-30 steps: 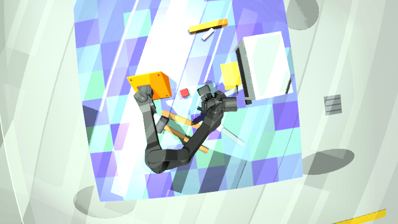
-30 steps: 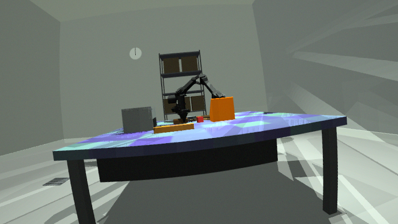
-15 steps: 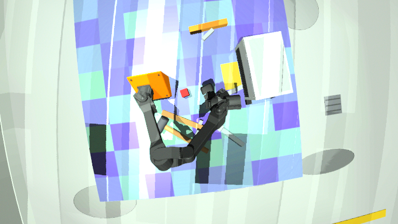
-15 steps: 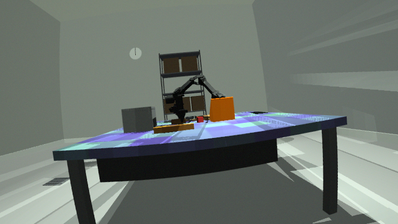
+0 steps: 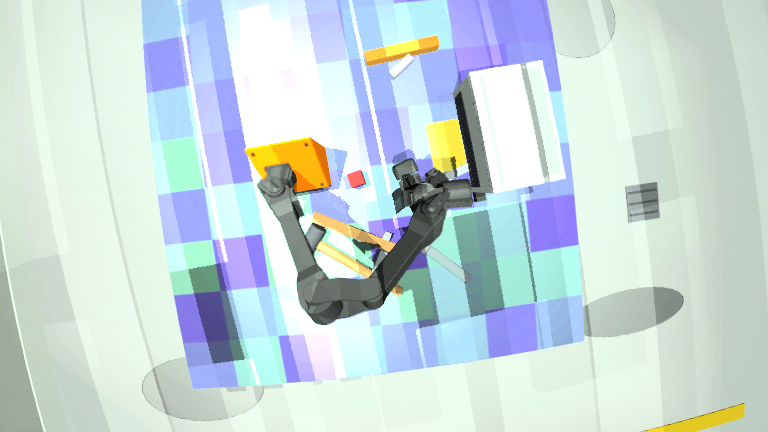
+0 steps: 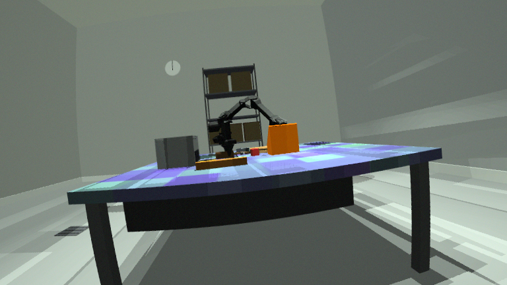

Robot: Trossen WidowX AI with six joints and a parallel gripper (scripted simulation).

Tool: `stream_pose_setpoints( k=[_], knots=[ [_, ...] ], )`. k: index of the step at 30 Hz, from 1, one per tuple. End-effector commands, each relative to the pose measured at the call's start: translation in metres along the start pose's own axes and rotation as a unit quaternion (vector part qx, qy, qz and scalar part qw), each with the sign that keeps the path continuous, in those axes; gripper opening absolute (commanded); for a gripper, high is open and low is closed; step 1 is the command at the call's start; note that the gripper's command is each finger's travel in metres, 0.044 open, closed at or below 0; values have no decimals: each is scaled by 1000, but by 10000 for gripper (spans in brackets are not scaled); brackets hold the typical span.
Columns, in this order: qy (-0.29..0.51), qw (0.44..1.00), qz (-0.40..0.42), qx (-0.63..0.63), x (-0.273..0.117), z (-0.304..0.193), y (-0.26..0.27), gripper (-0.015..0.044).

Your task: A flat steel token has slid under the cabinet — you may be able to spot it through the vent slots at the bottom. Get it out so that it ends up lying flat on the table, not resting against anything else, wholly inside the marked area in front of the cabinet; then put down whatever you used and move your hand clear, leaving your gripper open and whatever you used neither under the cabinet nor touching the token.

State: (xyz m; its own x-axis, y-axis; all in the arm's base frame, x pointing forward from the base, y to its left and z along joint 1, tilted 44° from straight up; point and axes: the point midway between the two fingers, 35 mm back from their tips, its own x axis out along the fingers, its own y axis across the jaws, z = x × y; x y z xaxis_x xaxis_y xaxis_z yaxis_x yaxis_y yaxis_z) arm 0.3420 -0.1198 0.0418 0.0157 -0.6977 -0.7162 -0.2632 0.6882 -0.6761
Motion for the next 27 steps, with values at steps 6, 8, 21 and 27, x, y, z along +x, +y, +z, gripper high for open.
stream_pose_setpoints(
  k=[6,8,21,27],
  knots=[
    [-1,1000,-1,3,0,10,-1,0],
    [-1,1000,-1,3,0,13,-1,0],
    [-2,1000,-1,4,-1,26,-2,0],
    [-2,1000,-1,4,-1,32,-2,0]
  ],
)
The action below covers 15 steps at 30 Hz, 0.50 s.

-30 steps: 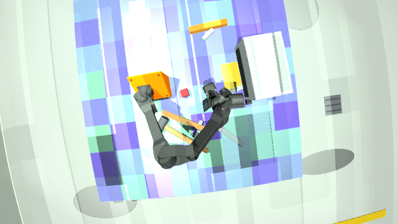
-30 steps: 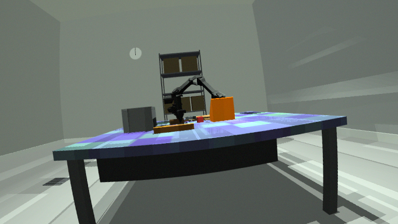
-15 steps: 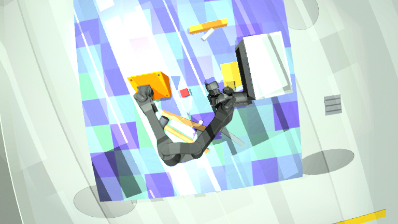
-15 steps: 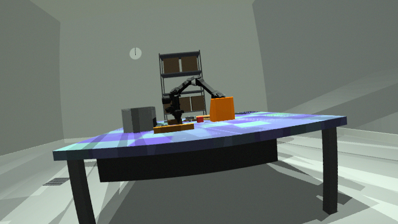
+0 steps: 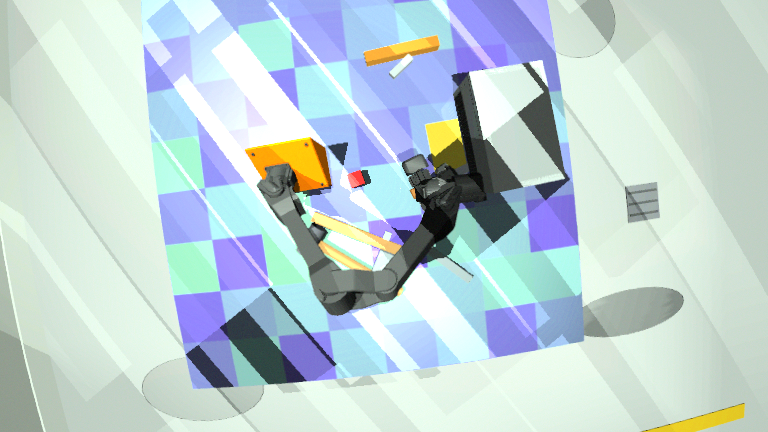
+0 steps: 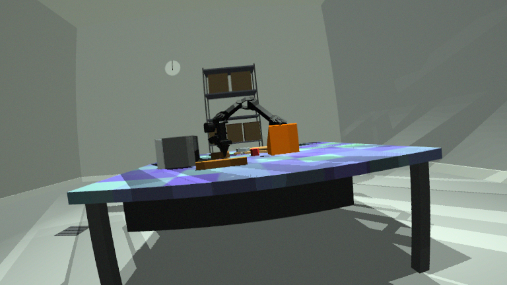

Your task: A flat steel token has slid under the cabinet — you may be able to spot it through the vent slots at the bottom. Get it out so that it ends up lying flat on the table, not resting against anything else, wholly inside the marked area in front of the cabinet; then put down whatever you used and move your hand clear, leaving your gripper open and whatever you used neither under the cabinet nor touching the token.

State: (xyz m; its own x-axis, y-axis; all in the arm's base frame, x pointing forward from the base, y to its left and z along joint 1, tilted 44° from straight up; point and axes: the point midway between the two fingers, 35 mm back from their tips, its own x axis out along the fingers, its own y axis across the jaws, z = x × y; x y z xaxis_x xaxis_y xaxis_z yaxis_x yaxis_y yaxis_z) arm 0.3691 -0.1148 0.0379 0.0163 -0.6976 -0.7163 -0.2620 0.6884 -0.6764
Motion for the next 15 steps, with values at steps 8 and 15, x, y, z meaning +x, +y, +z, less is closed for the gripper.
stream_pose_setpoints(
  k=[8,15],
  knots=[
    [-2,1000,-1,3,0,12,-1,0],
    [-2,1000,-1,3,0,18,-2,0]
  ],
)
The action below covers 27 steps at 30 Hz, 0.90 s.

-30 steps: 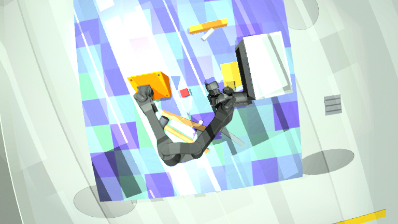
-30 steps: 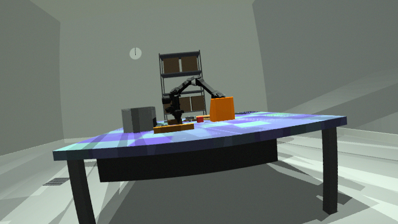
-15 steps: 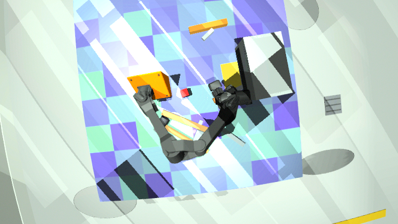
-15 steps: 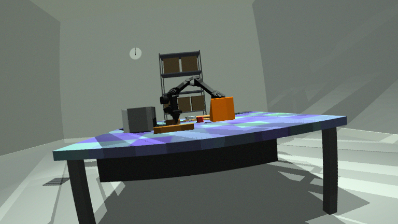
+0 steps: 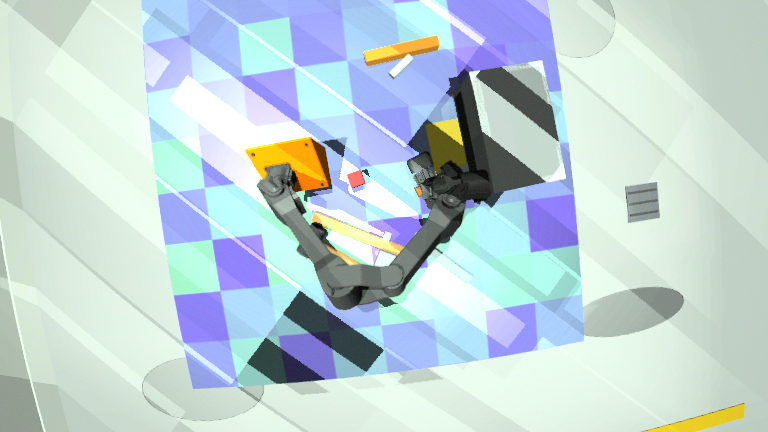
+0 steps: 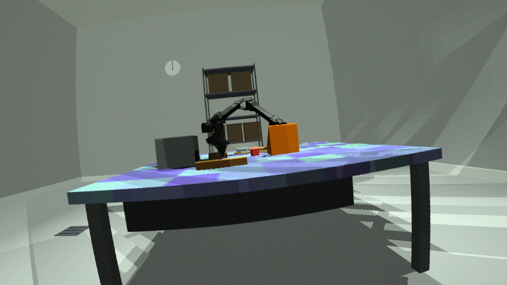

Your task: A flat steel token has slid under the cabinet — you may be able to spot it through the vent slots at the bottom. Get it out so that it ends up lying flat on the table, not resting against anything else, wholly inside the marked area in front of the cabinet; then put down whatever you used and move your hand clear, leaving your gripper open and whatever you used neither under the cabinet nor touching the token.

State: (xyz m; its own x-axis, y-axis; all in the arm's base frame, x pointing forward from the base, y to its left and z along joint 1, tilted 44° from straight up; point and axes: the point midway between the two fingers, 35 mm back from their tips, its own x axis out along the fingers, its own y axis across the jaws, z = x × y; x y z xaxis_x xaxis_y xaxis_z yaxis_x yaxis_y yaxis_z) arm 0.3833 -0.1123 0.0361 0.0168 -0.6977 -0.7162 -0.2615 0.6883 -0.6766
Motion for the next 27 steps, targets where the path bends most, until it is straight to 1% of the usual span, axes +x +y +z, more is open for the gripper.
stream_pose_setpoints(
  k=[1,27],
  knots=[
    [-2,1000,-1,3,0,5,-1,0],
    [-2,1000,-1,4,1,25,3,0]
  ],
)
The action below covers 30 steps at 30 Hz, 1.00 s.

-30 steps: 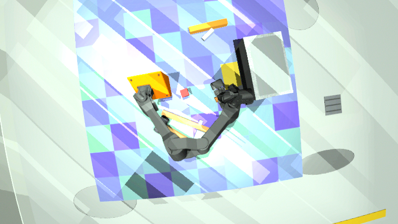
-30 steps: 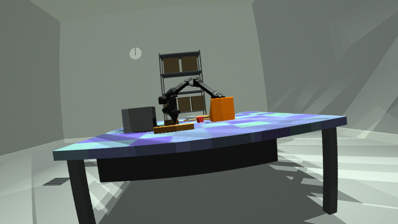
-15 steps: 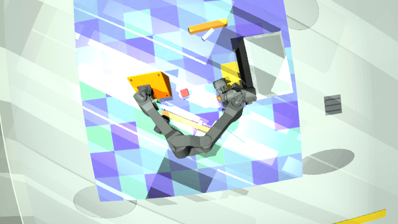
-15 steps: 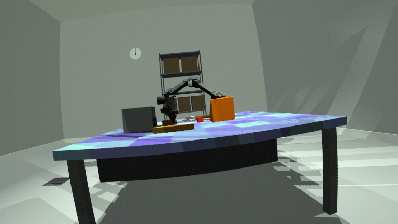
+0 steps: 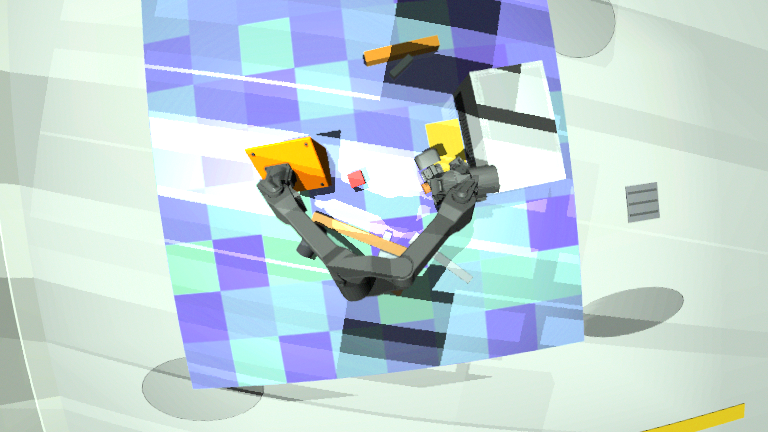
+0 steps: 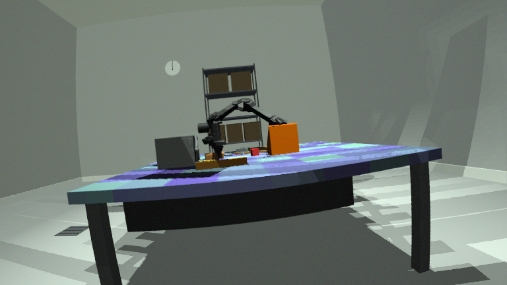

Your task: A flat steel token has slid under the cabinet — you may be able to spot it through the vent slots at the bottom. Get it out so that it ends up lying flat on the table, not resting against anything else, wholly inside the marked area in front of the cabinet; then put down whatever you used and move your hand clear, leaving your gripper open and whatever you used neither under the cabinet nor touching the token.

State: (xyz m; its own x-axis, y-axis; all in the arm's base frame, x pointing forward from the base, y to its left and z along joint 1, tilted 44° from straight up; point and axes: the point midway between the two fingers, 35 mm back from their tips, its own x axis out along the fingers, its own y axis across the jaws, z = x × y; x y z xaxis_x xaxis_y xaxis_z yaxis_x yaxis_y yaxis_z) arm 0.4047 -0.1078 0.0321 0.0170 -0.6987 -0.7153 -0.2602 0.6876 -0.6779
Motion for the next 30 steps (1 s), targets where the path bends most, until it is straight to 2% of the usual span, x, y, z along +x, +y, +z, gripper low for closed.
stream_pose_setpoints(
  k=[1,30],
  knots=[
    [-2,1000,0,3,1,3,5,0],
    [-2,1000,0,3,1,3,35,0]
  ],
)
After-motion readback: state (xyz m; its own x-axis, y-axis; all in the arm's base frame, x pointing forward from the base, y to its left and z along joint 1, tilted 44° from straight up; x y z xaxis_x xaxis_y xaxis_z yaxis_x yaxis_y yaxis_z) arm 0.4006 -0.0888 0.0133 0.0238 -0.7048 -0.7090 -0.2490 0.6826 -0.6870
